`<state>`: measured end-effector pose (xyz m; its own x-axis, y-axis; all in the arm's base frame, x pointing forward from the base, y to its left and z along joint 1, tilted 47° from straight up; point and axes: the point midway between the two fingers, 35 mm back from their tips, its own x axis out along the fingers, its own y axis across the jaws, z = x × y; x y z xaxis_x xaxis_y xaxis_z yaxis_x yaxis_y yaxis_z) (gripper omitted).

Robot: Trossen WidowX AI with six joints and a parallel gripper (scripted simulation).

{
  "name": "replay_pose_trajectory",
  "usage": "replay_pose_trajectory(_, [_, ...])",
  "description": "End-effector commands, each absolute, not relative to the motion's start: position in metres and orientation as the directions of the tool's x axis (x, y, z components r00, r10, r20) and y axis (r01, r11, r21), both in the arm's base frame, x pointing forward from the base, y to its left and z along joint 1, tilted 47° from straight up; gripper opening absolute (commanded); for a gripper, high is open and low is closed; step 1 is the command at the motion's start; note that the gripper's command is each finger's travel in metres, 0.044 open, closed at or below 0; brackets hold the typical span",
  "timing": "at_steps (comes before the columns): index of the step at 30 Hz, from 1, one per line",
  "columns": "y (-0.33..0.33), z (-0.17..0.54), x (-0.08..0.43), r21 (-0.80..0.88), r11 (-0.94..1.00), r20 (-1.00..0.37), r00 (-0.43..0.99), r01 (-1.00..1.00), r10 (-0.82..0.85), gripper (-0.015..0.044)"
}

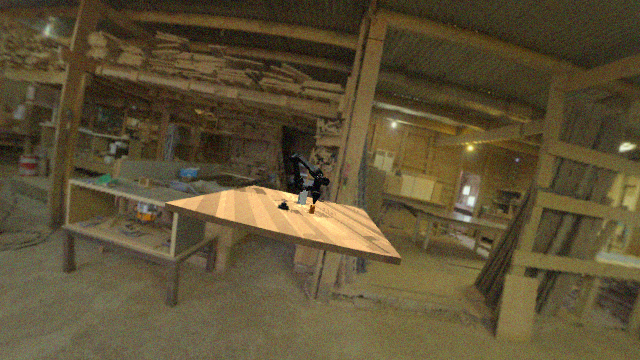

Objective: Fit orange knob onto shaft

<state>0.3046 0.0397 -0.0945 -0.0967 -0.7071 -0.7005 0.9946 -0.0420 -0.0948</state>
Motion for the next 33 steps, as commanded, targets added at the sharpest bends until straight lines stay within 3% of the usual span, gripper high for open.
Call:
replay_pose_trajectory(1, [0.035,-0.099,0.305,-0.096,-0.038,-0.698,-0.094,0.995,-0.71,0.044])
replay_pose_trajectory(33, [-0.001,-0.134,0.3,-0.096,-0.038,-0.697,-0.094,0.995,-0.711,0.044])
